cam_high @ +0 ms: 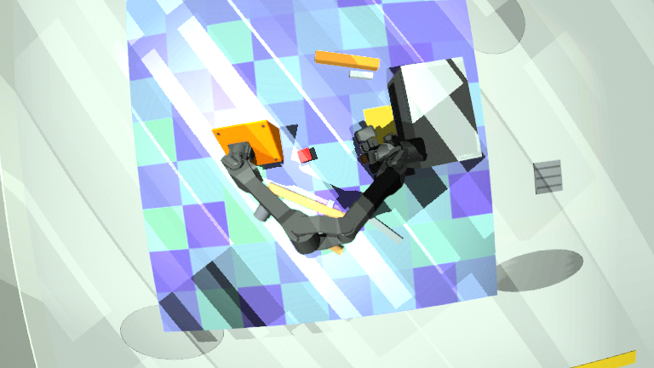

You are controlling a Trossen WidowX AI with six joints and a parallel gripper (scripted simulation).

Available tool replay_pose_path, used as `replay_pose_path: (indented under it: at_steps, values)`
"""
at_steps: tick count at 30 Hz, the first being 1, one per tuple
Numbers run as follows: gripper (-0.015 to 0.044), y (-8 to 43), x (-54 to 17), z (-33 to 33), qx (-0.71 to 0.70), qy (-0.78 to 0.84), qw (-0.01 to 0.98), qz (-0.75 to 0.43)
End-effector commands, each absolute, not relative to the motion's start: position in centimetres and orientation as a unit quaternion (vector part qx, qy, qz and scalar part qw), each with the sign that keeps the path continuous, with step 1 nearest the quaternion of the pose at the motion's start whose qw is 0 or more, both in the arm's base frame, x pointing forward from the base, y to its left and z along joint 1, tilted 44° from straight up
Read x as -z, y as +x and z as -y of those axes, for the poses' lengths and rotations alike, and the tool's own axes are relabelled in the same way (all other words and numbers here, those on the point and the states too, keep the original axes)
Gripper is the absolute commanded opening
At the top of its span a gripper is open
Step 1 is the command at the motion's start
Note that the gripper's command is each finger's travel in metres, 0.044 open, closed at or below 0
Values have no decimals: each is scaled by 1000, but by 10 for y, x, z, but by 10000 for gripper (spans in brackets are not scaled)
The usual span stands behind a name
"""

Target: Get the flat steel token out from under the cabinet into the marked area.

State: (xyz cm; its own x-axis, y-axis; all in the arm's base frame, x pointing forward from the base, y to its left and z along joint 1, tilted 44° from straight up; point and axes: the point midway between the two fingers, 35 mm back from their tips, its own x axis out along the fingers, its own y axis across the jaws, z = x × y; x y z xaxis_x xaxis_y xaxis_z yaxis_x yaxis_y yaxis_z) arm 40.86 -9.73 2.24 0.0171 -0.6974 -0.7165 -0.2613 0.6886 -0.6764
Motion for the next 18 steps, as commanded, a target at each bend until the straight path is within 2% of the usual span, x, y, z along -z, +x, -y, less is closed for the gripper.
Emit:
replay_pose_path:
  at_steps: [1,18]
  values:
    - [0,413,-22,97,178,-352,622,-676]
    - [0,412,-9,85,178,-352,622,-677]
